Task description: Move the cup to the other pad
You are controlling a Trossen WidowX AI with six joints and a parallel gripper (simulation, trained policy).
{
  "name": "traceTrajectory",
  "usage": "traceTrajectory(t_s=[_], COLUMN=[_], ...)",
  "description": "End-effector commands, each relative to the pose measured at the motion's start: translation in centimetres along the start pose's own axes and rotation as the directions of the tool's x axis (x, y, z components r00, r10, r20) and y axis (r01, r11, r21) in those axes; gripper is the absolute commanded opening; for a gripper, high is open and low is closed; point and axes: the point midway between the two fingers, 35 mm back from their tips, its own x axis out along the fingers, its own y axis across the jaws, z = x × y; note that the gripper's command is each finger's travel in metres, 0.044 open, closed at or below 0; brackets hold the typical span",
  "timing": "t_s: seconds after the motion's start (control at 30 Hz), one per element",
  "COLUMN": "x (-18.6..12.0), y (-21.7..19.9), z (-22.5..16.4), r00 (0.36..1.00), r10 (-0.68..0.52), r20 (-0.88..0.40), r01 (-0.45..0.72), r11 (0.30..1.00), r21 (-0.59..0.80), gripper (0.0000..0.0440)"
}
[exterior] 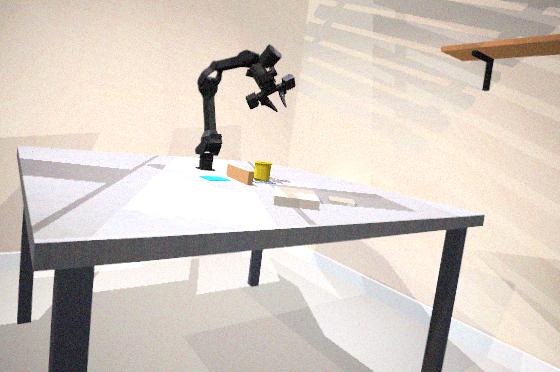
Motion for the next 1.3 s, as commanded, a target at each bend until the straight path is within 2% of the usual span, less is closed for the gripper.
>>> traceTrajectory(t_s=[0.0,0.63,1.27], x=[0.6,2.2,3.7], y=[-0.1,-2.8,-7.1], z=[-0.6,-3.7,-6.9], r00=[0.999,0.937,0.774], r10=[-0.034,-0.274,-0.523], r20=[-0.040,-0.217,-0.356], r01=[0.035,0.309,0.588], r11=[0.999,0.940,0.802], r21=[0.033,0.145,0.099], gripper=[0.0155,0.0143,0.0153])
